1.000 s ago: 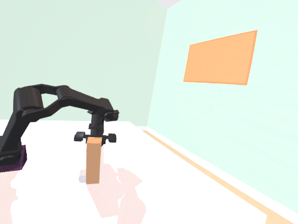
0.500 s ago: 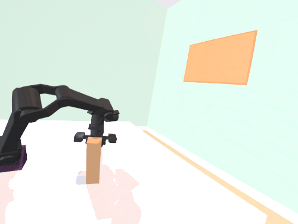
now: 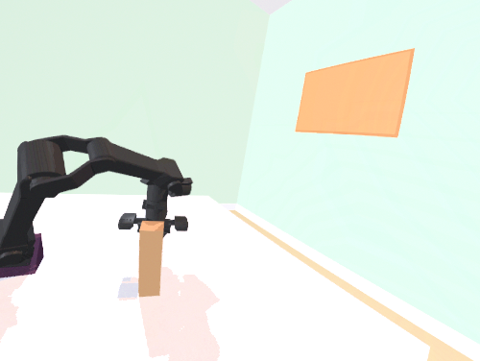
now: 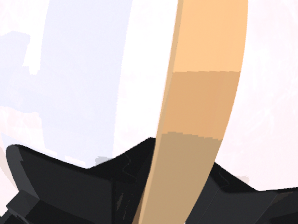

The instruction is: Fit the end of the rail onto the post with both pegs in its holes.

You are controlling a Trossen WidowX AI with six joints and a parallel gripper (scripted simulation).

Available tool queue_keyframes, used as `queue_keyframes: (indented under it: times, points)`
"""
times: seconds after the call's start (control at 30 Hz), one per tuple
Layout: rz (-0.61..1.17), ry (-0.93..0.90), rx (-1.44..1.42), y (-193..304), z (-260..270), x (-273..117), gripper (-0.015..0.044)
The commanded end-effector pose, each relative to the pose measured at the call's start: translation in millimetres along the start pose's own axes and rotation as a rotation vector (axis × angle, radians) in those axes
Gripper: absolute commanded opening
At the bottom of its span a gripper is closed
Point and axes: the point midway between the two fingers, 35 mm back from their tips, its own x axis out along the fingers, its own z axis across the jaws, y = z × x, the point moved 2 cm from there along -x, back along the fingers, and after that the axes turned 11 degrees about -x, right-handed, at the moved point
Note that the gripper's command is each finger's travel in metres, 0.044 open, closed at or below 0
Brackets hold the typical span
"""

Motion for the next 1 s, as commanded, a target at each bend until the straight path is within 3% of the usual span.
queue_keyframes:
  times: [0.0, 0.87, 0.97]
  points:
    - [-0.001, 0.007, 0.000, 4.0, 0.5, -3.0, 0.0000]
    - [-0.001, 0.007, 0.000, 12.0, 2.1, -1.7, 0.0000]
    - [-0.003, 0.002, 0.000, 6.9, 1.5, 0.3, 0.0079]
